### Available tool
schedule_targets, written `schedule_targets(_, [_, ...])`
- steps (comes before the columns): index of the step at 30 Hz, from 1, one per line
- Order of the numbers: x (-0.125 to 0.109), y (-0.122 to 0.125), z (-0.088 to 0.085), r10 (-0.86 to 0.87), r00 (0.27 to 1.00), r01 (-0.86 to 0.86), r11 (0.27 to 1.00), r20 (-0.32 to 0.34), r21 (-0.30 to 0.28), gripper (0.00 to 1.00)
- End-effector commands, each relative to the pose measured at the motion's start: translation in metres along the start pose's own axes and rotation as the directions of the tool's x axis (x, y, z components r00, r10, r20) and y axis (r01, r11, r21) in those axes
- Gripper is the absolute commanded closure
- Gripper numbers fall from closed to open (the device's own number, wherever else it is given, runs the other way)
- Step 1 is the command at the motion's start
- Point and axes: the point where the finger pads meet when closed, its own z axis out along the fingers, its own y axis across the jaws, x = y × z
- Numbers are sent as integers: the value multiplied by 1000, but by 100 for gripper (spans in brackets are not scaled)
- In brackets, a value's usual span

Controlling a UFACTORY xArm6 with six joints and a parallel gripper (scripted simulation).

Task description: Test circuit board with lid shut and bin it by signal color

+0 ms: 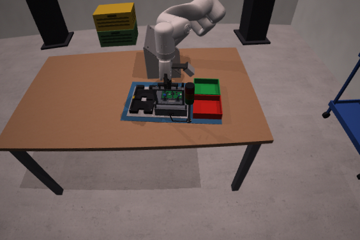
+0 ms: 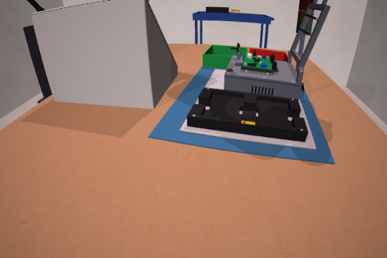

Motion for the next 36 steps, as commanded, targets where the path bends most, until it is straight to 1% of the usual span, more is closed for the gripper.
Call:
schedule_targets(1, [0,0,-2,-1,1000,1,1000,1,-4,100])
schedule_targets(26, [0,-6,-3,-1,1000,1,1000,1,-4,100])
schedule_targets(36, [0,-14,-5,-1,1000,1,1000,1,-4,100])
